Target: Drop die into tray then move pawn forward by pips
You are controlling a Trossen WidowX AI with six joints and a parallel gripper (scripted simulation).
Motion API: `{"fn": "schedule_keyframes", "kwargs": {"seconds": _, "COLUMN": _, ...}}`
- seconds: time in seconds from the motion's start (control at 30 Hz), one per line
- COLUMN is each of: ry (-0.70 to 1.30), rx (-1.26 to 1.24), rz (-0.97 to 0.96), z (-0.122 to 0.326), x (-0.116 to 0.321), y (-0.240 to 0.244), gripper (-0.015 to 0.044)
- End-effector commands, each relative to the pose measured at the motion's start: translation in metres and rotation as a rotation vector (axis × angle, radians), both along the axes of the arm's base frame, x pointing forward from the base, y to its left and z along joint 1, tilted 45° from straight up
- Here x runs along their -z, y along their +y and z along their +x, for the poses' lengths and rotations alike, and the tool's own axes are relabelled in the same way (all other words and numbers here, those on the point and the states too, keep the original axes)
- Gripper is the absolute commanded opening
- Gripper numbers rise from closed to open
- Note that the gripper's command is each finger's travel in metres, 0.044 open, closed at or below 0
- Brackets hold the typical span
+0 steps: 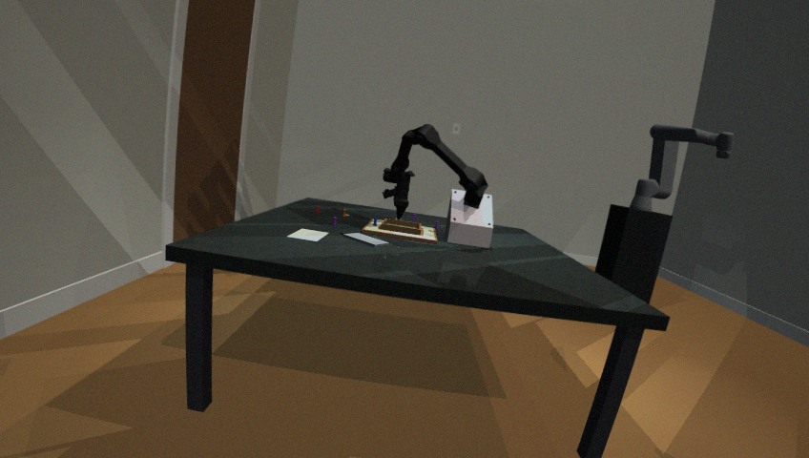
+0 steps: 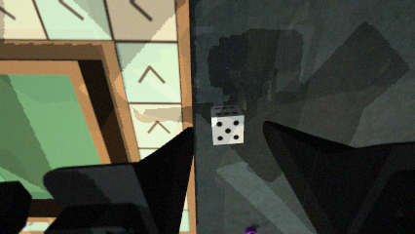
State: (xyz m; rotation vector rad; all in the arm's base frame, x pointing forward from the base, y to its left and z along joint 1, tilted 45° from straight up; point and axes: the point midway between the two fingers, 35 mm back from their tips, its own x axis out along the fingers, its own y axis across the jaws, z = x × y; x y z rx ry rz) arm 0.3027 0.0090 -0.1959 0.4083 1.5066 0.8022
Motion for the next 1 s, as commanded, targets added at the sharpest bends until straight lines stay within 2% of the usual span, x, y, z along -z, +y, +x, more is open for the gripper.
{"fn": "schedule_keyframes", "kwargs": {"seconds": 0.0, "ry": 0.005, "rx": 0.005, "rz": 0.004, "z": -0.002, "x": 0.005, "y": 0.005, "gripper": 0.0275}}
{"fn": "schedule_keyframes", "kwargs": {"seconds": 0.23, "ry": 0.005, "rx": 0.005, "rz": 0.005, "z": -0.003, "x": 0.011, "y": 0.011, "gripper": 0.0275}}
{"fn": "schedule_keyframes", "kwargs": {"seconds": 0.43, "ry": 0.005, "rx": 0.005, "rz": 0.005, "z": -0.003, "x": 0.011, "y": 0.011, "gripper": 0.0118}}
{"fn": "schedule_keyframes", "kwargs": {"seconds": 0.67, "ry": 0.005, "rx": 0.005, "rz": 0.005, "z": -0.003, "x": 0.011, "y": 0.011, "gripper": 0.0071}}
{"fn": "schedule_keyframes", "kwargs": {"seconds": 0.77, "ry": 0.005, "rx": 0.005, "rz": 0.004, "z": -0.002, "x": 0.008, "y": 0.007, "gripper": 0.0}}
{"fn": "schedule_keyframes", "kwargs": {"seconds": 0.97, "ry": 0.003, "rx": 0.007, "rz": -0.003, "z": 0.009, "x": -0.025, "y": -0.03, "gripper": 0.0}}
